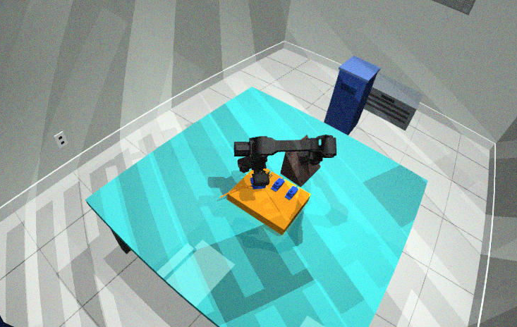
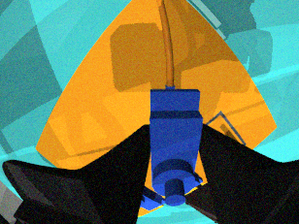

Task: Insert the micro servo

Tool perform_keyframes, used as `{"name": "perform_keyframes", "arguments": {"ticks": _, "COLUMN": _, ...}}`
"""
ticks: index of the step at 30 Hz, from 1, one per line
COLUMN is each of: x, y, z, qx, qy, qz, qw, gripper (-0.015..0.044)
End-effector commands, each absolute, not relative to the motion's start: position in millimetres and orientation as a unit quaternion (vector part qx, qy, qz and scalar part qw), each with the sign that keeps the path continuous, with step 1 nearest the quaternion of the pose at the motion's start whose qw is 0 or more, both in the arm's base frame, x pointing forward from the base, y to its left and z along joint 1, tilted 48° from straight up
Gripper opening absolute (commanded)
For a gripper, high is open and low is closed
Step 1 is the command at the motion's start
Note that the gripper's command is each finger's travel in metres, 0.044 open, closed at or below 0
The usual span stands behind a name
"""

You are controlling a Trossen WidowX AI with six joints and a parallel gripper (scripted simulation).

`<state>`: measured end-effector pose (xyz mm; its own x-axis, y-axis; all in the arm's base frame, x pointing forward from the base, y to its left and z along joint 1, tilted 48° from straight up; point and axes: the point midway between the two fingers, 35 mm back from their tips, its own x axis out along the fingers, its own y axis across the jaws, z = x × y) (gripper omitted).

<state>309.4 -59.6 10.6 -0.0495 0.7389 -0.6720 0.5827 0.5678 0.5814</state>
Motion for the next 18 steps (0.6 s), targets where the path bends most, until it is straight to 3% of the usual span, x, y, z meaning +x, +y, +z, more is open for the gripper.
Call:
{"name": "perform_keyframes", "arguments": {"ticks": 1, "x": 312.2, "y": -67.7, "z": 7.4, "qx": 0.456, "qy": 0.717, "qz": 0.076, "qw": 0.522, "gripper": 0.0}}
{"name": "perform_keyframes", "arguments": {"ticks": 18, "x": 312.4, "y": -67.7, "z": 7.0, "qx": 0.555, "qy": 0.717, "qz": -0.078, "qw": 0.414, "gripper": 0.0}}
